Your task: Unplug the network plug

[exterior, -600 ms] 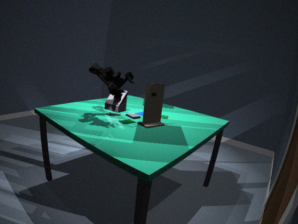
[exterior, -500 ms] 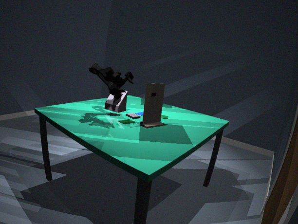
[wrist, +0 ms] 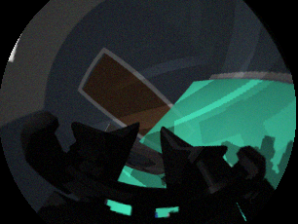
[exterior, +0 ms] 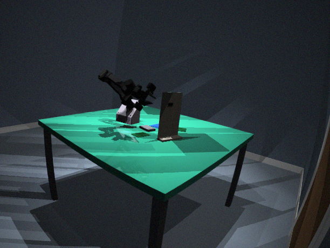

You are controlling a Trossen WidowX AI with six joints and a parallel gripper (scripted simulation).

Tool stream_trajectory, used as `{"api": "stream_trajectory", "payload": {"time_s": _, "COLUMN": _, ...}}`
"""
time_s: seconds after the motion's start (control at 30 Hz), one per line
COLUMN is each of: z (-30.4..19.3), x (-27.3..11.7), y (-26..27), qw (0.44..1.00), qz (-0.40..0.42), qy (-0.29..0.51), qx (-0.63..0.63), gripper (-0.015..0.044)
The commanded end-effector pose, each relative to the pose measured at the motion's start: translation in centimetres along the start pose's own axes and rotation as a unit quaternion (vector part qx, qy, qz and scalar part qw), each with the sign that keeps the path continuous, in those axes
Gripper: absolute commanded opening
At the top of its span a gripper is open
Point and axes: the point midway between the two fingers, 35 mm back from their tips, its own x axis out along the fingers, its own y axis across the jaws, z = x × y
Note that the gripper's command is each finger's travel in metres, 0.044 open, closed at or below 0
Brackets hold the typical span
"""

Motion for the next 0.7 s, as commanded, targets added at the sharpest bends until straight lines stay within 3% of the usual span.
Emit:
{"api": "stream_trajectory", "payload": {"time_s": 0.0, "z": -2.5, "x": 0.4, "y": 0.7, "qw": 0.999, "qz": 0.008, "qy": 0.007, "qx": 0.036, "gripper": 0.0156}}
{"api": "stream_trajectory", "payload": {"time_s": 0.67, "z": -11.6, "x": -2.0, "y": 3.5, "qw": 0.98, "qz": 0.05, "qy": 0.032, "qx": 0.19, "gripper": 0.0156}}
